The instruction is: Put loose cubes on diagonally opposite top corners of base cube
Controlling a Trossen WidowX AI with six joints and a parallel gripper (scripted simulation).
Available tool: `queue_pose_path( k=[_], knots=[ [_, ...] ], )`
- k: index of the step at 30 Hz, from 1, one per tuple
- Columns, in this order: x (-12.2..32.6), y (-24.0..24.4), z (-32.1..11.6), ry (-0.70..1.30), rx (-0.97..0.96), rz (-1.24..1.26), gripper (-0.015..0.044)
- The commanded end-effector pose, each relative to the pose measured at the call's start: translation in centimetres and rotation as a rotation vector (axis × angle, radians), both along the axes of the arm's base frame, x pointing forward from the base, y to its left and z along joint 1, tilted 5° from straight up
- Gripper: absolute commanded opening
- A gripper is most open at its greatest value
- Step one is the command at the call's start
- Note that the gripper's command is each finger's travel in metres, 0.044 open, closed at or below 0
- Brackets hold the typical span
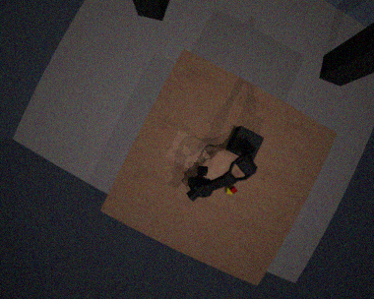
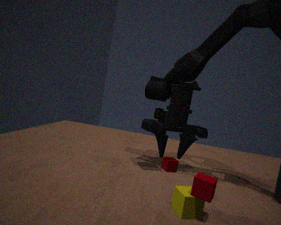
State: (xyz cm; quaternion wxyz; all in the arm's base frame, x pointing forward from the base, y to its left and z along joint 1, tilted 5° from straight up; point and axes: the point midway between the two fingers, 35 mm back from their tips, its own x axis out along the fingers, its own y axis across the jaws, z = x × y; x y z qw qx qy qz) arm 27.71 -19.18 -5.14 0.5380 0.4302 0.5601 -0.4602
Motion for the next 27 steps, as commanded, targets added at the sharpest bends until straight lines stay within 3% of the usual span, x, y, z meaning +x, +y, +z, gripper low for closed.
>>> queue_pose_path(
  k=[1,9,15,27],
  knots=[
    [-0.3,0.1,-0.8,0.007,0.001,0.004,0.0265],
    [-0.4,0.1,-1.8,0.007,0.001,0.004,0.0265],
    [-0.4,0.1,-1.8,0.007,0.001,0.004,0.0108],
    [0.3,0.1,-0.3,-0.016,0.003,0.033,0.0105]
  ],
)
